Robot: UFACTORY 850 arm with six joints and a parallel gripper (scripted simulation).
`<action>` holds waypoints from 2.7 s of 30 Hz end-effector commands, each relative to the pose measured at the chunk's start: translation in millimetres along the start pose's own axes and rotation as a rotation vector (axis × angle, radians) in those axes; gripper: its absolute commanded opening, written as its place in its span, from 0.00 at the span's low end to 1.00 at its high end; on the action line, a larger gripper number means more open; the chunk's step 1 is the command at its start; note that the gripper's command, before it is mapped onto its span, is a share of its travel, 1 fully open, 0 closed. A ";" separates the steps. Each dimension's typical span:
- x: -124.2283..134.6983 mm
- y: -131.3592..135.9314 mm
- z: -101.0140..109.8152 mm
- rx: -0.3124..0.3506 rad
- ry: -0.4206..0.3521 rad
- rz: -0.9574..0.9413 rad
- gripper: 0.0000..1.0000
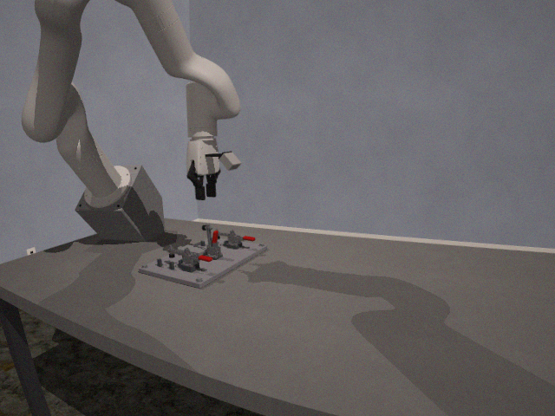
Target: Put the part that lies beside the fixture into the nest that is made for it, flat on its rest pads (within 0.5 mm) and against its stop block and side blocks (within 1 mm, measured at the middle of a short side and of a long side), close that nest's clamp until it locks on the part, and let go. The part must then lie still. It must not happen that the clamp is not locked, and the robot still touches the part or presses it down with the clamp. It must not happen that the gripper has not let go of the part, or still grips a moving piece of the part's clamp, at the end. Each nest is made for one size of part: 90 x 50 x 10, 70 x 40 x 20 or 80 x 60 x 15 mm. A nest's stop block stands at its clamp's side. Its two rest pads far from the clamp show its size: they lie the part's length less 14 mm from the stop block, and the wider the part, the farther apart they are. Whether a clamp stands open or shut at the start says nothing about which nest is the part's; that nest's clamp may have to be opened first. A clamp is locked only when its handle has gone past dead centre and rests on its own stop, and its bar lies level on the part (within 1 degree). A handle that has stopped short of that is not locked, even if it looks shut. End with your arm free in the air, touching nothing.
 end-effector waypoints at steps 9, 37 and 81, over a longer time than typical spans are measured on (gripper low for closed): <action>-22.5 4.7 0.1 0.000 0.000 0.000 0.47; -22.6 4.7 -53.8 0.000 0.000 0.000 0.47; -22.6 4.7 -97.0 0.000 0.000 0.000 0.47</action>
Point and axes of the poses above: the point where the finger pads meet when closed, its own z axis back along the fingers, its own y axis across the jaws, x = y × z, the point moved 6 cm from there along z, back along the fingers, and after that the axes turned 13 degrees about z, right-handed, at the moved point
